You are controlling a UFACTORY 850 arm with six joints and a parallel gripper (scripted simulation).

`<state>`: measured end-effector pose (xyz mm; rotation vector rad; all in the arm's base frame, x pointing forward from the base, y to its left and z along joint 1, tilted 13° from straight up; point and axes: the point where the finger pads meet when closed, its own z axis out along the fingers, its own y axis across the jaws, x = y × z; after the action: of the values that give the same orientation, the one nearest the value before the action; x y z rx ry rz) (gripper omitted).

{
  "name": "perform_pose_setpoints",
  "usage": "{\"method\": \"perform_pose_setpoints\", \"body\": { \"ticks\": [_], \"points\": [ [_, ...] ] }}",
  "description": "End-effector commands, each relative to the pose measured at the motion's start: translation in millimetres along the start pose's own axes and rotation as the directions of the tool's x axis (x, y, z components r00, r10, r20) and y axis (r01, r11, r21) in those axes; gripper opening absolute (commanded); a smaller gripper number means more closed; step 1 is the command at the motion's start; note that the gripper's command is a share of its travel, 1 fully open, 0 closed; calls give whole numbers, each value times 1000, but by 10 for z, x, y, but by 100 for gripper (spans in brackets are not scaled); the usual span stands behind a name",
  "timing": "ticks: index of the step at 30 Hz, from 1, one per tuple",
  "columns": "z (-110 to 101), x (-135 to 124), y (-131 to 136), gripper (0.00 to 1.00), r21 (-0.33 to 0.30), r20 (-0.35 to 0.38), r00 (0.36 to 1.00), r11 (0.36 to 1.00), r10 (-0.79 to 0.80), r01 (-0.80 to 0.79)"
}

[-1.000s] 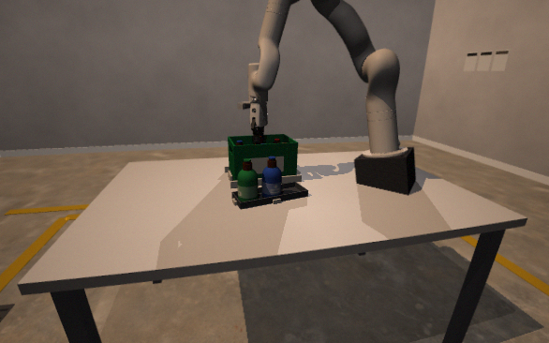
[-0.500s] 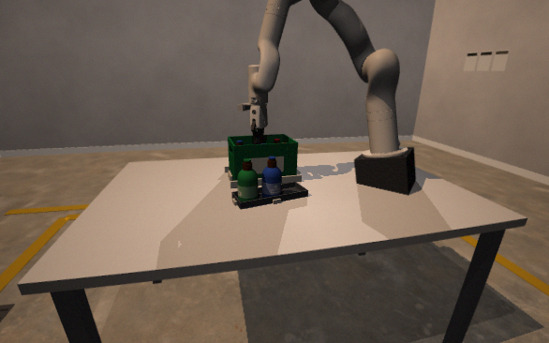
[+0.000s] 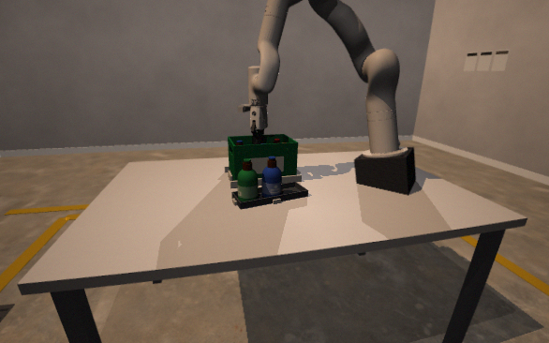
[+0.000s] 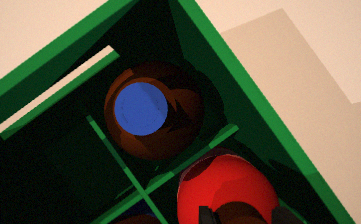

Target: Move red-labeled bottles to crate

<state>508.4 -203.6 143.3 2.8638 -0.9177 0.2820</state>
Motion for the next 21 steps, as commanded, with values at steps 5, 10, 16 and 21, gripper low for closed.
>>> {"method": "perform_pose_setpoints", "body": {
  "ticks": [5,10,16,21],
  "points": [
    [11,8,-2,0,0,-2,1000,1000,0,0],
    [20,8,-2,0,0,-2,1000,1000,0,0],
    [25,8,-2,0,0,-2,1000,1000,0,0],
    [26,8,-2,0,0,-2,1000,1000,0,0]
  ]
}}
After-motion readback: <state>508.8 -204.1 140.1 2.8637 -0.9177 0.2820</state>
